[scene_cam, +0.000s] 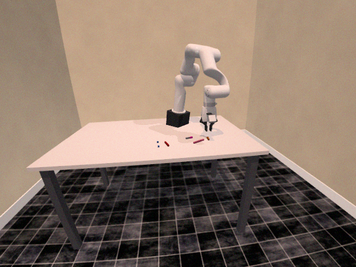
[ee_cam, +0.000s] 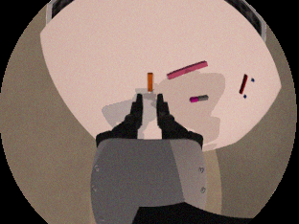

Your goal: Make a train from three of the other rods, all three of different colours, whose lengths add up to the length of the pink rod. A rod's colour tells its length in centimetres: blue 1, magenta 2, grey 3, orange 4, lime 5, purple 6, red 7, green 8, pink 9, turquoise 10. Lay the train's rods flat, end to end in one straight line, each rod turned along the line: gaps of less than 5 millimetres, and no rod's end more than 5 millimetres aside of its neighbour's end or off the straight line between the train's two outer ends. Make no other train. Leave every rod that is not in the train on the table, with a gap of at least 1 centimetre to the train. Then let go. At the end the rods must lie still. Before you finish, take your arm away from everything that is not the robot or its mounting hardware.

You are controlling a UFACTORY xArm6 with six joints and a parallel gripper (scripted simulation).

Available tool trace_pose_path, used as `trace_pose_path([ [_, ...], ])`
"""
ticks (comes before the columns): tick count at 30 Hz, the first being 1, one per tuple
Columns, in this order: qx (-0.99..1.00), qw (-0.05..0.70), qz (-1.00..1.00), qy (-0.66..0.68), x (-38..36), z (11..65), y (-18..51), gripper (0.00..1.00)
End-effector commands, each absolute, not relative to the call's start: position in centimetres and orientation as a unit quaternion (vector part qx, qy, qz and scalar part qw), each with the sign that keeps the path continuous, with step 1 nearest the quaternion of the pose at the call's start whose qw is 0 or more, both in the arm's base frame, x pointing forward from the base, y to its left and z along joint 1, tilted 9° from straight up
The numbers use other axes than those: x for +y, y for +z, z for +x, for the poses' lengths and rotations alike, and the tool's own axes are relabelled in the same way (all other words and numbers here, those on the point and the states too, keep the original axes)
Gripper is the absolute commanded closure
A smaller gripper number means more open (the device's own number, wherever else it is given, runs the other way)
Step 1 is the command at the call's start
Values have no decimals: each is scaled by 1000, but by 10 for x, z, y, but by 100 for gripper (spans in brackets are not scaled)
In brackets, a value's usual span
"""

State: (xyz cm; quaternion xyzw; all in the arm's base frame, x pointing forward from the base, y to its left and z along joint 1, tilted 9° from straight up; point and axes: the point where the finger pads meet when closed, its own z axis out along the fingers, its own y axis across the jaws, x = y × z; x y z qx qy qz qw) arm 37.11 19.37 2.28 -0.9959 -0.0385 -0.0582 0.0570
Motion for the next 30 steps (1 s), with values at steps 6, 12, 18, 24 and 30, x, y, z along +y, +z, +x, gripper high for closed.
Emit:
trace_pose_path([
  [6, -38, 58, -996, -59, 195, 374, 13, 76],
  [12, -38, 58, -996, -59, 196, 375, 7, 76],
  [18, -38, 58, -996, -59, 197, 376, -3, 76],
  [24, -38, 58, -996, -59, 198, 378, -11, 76],
  [30, -38, 58, -996, -59, 198, 378, -16, 76],
])
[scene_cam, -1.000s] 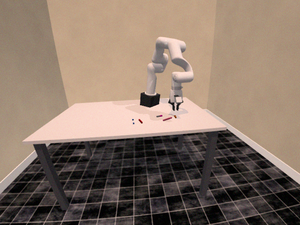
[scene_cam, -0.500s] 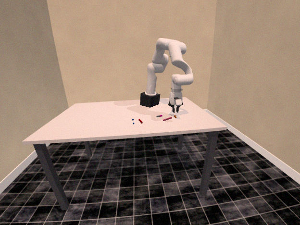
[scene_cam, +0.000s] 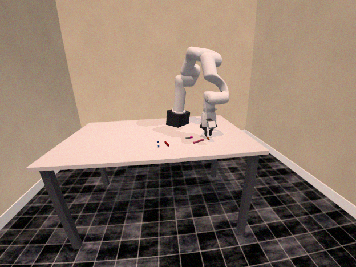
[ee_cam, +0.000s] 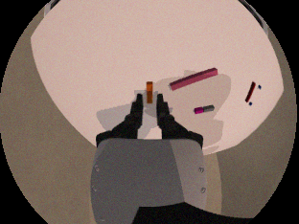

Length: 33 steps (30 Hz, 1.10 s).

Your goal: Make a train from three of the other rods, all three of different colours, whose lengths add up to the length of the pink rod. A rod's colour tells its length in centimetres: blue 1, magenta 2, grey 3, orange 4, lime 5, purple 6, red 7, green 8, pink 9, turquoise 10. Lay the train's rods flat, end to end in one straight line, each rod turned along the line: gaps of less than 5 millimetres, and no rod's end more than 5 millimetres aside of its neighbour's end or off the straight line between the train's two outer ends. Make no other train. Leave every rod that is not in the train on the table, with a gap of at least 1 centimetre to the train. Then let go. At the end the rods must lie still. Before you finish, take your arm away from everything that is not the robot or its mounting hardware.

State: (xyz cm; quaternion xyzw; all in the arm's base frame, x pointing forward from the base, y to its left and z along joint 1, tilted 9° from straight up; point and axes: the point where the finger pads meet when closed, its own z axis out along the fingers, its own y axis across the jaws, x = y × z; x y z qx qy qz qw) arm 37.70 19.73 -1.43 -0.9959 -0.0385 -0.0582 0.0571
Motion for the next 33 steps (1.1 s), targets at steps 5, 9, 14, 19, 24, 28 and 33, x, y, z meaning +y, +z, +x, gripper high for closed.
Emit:
trace_pose_path([
  [5, -38, 58, -996, -59, 198, 379, -19, 76],
  [9, -38, 58, -996, -59, 199, 379, -21, 76],
  [14, -38, 58, -996, -59, 199, 379, -22, 76],
  [19, -38, 58, -996, -59, 199, 379, -22, 76],
  [24, -38, 58, -996, -59, 199, 379, -22, 76],
  [28, -38, 58, -996, -59, 199, 379, -22, 76],
  [33, -38, 58, -996, -59, 199, 379, -22, 76],
])
